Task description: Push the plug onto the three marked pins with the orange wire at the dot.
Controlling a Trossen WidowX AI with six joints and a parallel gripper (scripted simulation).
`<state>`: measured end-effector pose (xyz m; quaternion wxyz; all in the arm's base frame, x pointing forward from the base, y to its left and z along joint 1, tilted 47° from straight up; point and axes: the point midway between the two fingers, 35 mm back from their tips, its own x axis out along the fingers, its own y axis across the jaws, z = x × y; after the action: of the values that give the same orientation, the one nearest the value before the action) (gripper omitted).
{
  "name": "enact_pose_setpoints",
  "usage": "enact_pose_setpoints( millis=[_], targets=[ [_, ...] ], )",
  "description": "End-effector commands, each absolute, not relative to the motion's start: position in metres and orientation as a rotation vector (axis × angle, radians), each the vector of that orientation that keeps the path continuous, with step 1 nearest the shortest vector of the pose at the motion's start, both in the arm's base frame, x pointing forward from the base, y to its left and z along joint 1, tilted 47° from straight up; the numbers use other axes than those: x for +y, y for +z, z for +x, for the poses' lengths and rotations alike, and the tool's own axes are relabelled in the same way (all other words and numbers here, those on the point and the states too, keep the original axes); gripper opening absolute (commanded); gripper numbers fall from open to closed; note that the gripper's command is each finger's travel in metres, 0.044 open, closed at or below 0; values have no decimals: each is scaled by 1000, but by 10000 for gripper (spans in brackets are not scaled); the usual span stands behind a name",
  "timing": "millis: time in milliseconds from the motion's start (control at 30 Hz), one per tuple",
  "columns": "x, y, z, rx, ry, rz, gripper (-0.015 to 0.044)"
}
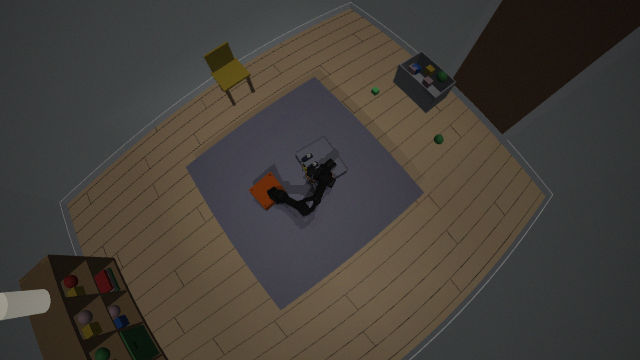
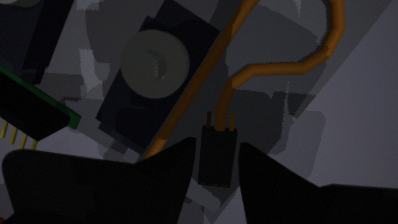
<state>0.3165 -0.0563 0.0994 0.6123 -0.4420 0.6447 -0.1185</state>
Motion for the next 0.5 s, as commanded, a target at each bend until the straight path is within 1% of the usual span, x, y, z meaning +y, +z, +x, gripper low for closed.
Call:
enact_pose_setpoints(
  millis=[0,33,133,300,467],
  targets=[
    [-62,95,316,1492,-276,-1024,115],
    [-62,95,316,1492,-276,-1024,115],
    [-62,95,316,1492,-276,-1024,36],
    [-62,95,316,1492,-276,-1024,3],
    [-52,104,316,1492,-274,-1022,0]
  ],
)
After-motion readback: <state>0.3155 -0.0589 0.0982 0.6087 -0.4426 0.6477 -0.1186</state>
